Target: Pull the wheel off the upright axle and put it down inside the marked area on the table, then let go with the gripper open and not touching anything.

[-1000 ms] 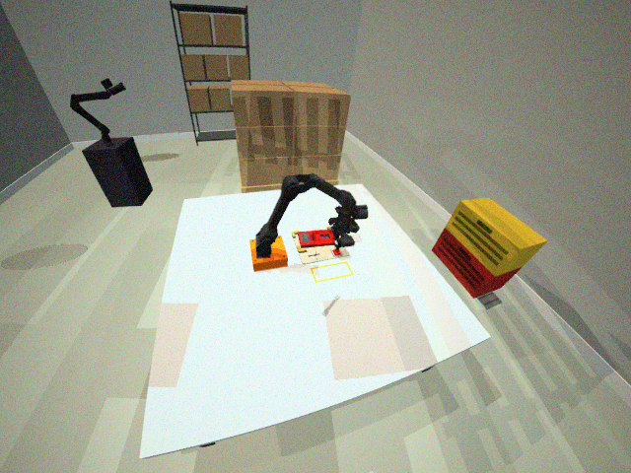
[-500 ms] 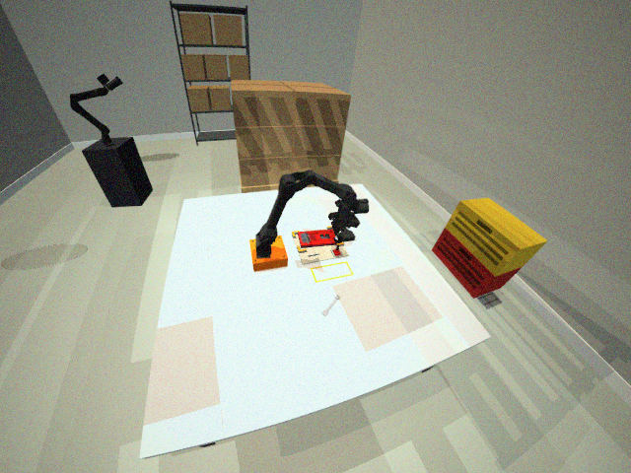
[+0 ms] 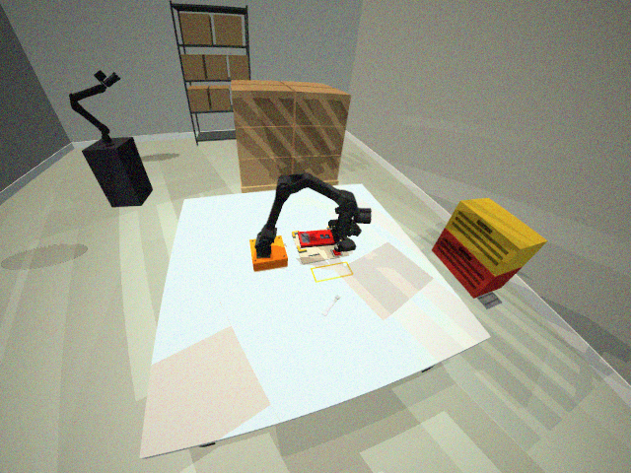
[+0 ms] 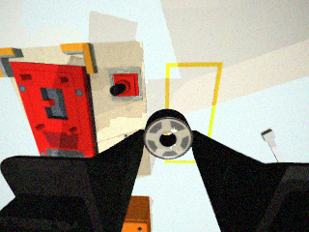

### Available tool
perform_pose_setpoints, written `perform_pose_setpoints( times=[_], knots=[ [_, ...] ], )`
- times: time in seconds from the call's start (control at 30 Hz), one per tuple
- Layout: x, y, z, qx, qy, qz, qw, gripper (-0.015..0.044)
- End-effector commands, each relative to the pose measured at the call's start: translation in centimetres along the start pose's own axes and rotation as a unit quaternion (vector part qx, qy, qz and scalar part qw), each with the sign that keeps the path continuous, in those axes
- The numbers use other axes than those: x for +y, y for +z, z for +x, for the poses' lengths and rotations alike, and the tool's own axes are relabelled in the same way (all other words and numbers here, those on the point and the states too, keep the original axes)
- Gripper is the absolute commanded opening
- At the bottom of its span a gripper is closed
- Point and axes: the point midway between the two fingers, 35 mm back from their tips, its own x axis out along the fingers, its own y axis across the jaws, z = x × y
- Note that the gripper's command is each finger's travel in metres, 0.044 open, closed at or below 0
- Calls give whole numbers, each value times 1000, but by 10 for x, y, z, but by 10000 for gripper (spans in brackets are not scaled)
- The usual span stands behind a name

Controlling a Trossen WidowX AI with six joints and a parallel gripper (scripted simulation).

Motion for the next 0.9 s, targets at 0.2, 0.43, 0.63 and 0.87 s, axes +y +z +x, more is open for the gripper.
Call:
perform_pose_setpoints(
  times=[0.2, 0.43, 0.63, 0.87],
  knots=[
    [-43, -30, -3, -1, -1, -5, 1000, 0],
    [-46, -32, 8, -1, -1, -6, 1000, 0],
    [-46, -31, 23, -1, -1, -6, 1000, 0],
    [-47, -29, 65, -1, -1, -6, 1000, 0]
  ],
)
